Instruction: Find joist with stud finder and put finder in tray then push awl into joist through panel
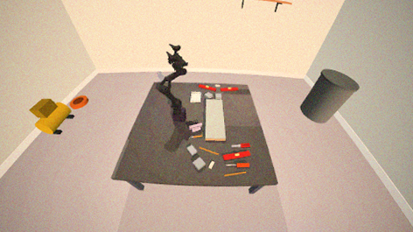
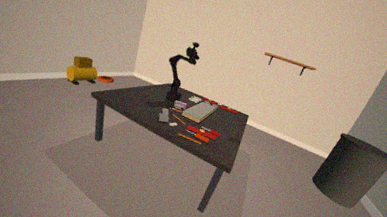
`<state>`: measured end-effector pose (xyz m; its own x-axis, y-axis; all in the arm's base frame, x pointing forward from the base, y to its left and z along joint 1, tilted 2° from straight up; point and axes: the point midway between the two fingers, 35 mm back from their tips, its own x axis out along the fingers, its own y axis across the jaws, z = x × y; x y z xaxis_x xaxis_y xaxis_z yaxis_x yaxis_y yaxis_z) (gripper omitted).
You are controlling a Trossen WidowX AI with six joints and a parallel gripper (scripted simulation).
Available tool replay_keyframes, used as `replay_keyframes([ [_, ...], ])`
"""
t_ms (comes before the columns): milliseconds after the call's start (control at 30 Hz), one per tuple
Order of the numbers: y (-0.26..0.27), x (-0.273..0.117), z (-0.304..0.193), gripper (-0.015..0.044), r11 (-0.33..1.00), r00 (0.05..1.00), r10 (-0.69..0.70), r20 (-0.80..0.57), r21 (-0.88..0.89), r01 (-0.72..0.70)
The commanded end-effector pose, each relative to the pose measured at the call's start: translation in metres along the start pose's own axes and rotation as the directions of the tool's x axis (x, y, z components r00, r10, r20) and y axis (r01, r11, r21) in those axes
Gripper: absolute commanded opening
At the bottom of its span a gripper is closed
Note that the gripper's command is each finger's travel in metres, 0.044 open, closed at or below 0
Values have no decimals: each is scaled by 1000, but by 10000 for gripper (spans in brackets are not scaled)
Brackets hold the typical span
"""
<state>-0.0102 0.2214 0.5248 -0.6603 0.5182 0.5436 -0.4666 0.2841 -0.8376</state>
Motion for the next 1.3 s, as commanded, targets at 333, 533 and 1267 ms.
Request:
replay_keyframes([
  [333, -28, -70, -109, 440, 986, 886, -116, -450, -160, 48],
  [533, -44, -146, -166, 440, 969, 682, -176, -710, -248, -8],
  [1267, -30, -496, -150, 440, 979, -436, -110, -893, -21, -203],
])
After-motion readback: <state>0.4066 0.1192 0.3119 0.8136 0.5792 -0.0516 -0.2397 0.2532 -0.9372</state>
